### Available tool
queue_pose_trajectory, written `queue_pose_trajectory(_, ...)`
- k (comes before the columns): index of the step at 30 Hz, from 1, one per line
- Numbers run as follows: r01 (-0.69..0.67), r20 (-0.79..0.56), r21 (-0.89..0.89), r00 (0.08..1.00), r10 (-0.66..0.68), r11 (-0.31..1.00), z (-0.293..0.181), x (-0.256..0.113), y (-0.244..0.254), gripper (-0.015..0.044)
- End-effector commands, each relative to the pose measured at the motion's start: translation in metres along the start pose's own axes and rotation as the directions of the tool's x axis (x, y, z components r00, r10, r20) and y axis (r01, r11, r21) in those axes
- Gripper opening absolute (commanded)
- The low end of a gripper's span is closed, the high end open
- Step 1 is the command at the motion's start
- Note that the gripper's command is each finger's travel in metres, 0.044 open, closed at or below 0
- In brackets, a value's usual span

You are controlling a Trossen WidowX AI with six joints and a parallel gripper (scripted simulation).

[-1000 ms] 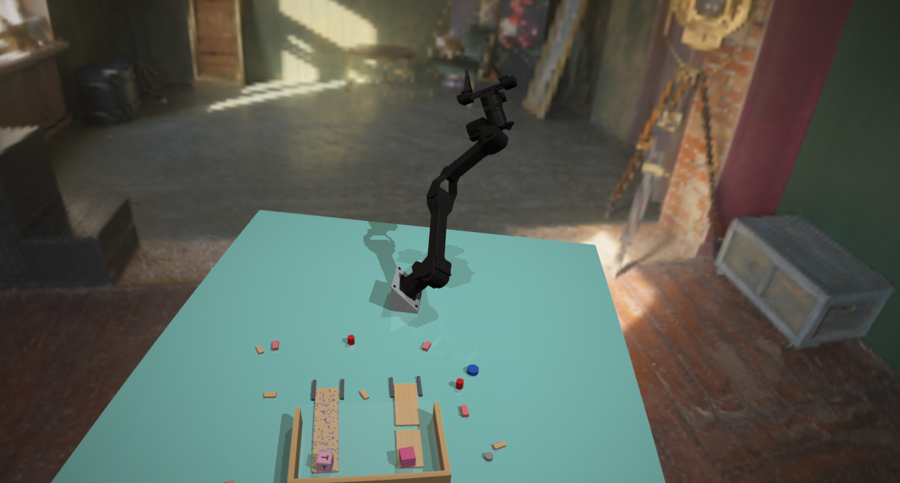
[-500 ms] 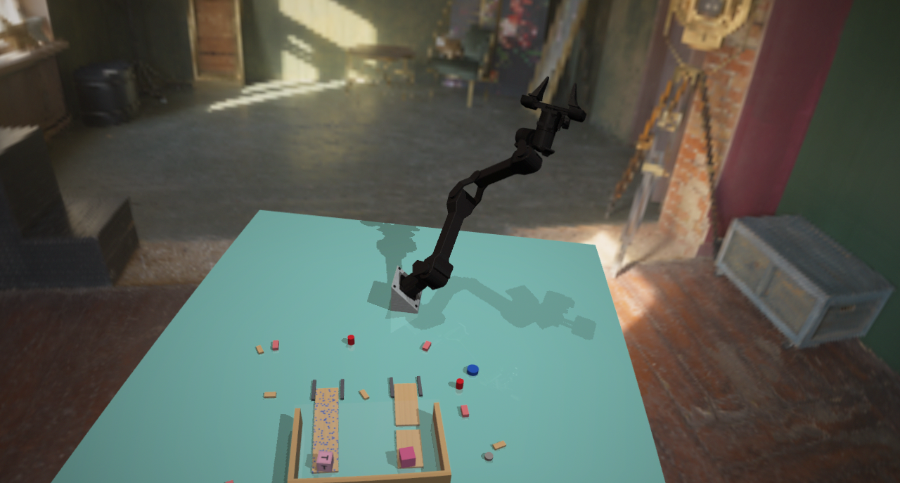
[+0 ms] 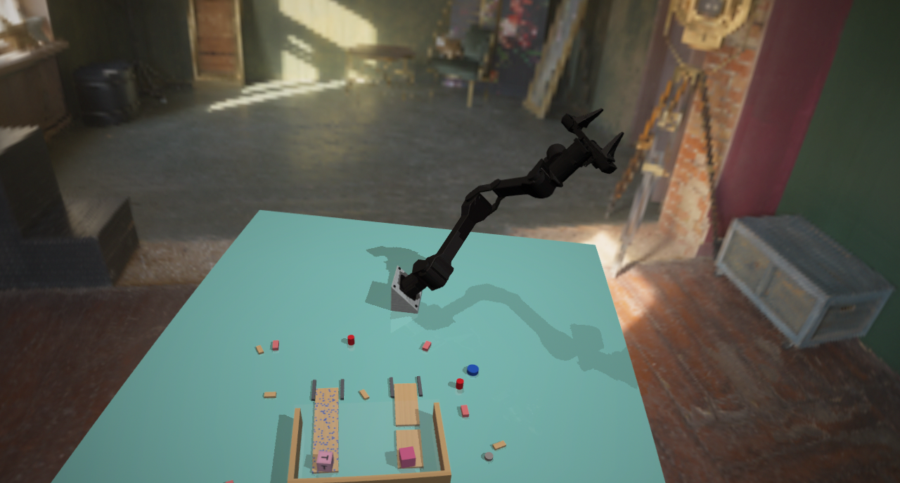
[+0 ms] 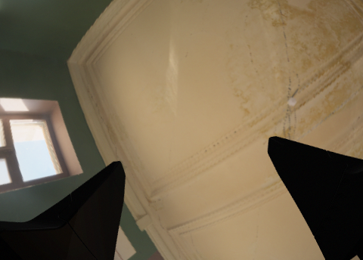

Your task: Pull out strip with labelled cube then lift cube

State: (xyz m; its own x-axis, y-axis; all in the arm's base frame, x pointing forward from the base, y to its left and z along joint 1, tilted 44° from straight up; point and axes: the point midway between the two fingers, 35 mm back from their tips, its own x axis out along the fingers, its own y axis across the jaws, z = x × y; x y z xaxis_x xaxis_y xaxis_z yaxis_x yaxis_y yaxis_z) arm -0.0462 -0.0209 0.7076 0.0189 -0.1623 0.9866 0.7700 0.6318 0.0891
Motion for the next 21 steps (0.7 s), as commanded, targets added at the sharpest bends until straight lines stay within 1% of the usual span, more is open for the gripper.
queue_pose_trajectory(1,-0.16,-0.065,-0.012,0.985,0.159,0.987,-0.04,-0.007,0.055,0.04)
queue_pose_trajectory(4,-0.28,-0.129,-0.006,0.952,0.277,0.96,-0.076,-0.018,0.094,0.04)
queue_pose_trajectory(6,-0.279,-0.158,-0.014,0.949,0.273,0.96,-0.087,-0.021,0.098,0.04)
queue_pose_trajectory(8,-0.275,-0.21,-0.029,0.942,0.263,0.961,-0.109,-0.028,0.105,0.04)
queue_pose_trajectory(13,-0.386,-0.301,-0.002,0.88,0.368,0.922,-0.155,-0.049,0.138,0.04)
queue_pose_trajectory(16,-0.458,-0.362,0.039,0.822,0.44,0.888,-0.186,-0.068,0.158,0.04)
queue_pose_trajectory(21,-0.562,-0.483,0.156,0.674,0.559,0.812,-0.249,-0.114,0.187,0.04)
